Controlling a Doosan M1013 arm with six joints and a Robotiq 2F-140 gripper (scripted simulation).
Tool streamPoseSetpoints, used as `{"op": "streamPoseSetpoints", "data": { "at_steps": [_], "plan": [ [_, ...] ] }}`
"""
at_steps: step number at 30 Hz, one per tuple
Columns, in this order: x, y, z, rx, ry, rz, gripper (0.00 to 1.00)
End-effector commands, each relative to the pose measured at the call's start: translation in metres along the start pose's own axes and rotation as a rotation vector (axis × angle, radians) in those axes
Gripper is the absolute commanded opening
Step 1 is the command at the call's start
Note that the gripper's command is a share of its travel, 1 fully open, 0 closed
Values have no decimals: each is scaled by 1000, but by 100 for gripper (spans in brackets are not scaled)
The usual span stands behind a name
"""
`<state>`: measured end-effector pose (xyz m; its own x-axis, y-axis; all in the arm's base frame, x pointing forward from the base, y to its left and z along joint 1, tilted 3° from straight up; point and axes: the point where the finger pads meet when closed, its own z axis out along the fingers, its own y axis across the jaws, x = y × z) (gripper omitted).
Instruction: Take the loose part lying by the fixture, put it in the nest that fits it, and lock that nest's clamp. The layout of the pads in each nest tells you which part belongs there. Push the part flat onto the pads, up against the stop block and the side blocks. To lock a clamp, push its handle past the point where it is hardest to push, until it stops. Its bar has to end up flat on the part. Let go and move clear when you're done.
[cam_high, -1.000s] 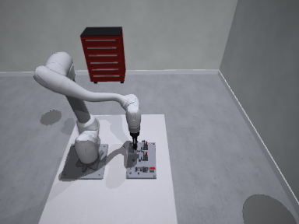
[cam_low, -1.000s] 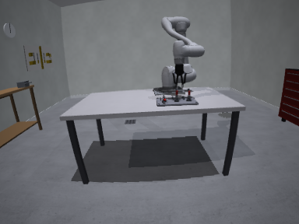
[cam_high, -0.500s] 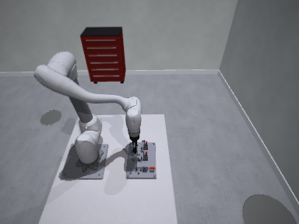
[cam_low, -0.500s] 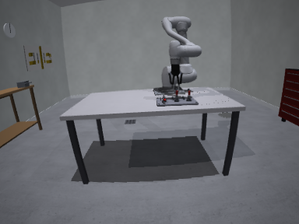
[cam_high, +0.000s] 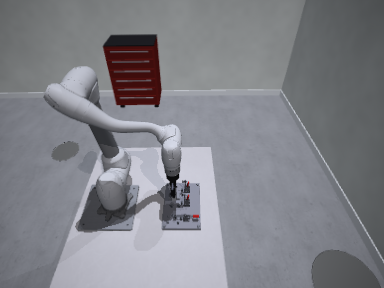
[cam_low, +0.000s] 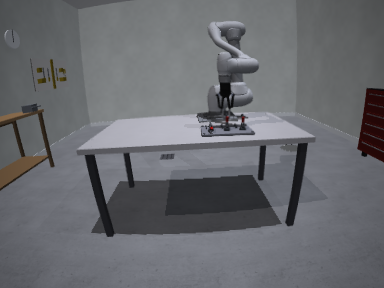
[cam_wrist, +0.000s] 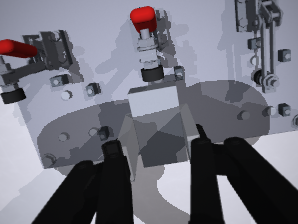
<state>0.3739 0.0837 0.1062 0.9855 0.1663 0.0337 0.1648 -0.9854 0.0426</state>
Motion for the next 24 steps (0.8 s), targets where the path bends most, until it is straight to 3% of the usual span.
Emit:
{"op": "streamPoseSetpoints", "data": {
  "at_steps": [1,24],
  "plan": [
    [0,0,0,0,0,0,10],
    [0,0,2,0,0,0,10]
  ]
}}
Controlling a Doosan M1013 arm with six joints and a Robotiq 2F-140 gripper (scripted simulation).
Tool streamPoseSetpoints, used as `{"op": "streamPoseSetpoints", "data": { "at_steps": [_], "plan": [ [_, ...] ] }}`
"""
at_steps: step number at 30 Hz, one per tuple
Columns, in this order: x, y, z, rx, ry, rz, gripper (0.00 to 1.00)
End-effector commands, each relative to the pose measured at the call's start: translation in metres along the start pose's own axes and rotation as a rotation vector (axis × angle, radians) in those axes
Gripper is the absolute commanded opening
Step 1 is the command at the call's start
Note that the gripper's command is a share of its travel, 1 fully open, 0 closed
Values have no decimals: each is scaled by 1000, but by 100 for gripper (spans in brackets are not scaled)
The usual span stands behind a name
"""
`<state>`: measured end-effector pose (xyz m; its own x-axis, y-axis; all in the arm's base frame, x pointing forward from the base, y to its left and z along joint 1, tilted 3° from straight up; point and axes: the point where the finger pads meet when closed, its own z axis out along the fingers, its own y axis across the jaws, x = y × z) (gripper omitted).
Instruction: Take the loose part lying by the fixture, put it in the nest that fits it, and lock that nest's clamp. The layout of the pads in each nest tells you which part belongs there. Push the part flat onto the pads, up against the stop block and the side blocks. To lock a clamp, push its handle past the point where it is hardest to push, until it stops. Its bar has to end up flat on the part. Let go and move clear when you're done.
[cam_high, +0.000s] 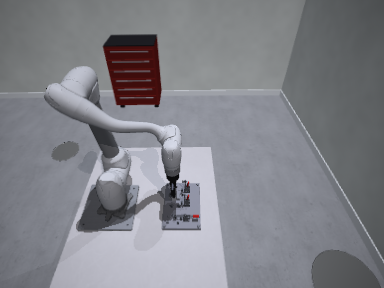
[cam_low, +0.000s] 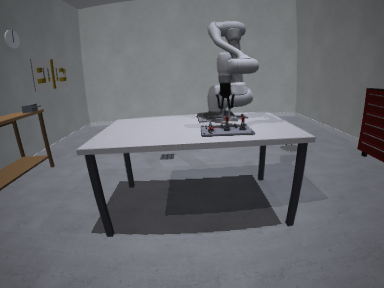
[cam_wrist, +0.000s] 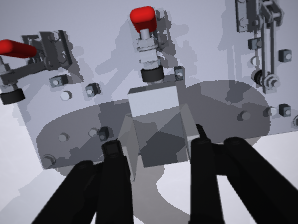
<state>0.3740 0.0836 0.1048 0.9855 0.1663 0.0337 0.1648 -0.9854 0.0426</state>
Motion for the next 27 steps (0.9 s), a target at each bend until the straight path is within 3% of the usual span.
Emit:
{"op": "streamPoseSetpoints", "data": {
  "at_steps": [1,27],
  "plan": [
    [0,0,1,0,0,0,10],
    [2,0,35,0,0,0,10]
  ]
}}
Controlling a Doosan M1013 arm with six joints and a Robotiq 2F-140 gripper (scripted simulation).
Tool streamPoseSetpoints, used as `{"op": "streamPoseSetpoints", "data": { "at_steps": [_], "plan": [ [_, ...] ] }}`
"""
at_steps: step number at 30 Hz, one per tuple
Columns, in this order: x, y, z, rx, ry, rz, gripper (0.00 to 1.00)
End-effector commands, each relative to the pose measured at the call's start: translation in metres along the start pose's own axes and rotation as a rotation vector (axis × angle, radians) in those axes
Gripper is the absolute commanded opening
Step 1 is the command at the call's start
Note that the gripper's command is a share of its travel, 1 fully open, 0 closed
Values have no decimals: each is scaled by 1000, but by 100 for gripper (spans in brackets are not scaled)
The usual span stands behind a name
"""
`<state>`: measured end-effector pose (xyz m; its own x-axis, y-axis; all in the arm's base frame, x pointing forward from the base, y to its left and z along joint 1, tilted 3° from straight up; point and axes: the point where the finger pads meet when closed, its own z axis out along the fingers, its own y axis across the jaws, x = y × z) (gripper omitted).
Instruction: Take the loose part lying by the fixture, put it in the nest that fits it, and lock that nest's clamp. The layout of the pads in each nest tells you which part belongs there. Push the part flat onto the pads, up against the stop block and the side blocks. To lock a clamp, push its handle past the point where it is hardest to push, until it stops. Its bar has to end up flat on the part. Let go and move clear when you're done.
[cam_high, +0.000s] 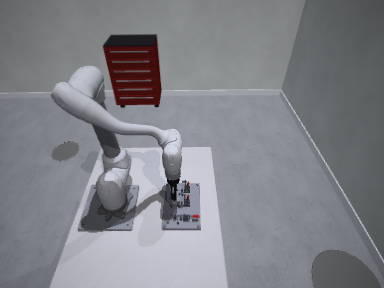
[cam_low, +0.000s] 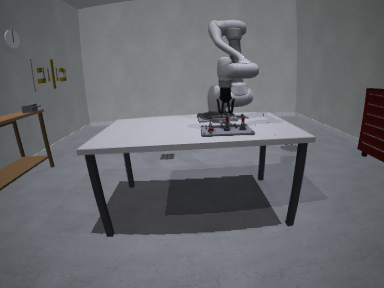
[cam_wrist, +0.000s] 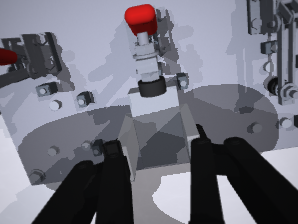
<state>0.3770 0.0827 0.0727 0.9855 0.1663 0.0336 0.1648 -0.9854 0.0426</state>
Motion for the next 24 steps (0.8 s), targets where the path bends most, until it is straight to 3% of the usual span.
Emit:
{"op": "streamPoseSetpoints", "data": {
  "at_steps": [1,24],
  "plan": [
    [0,0,4,0,0,0,10],
    [1,0,20,0,0,0,10]
  ]
}}
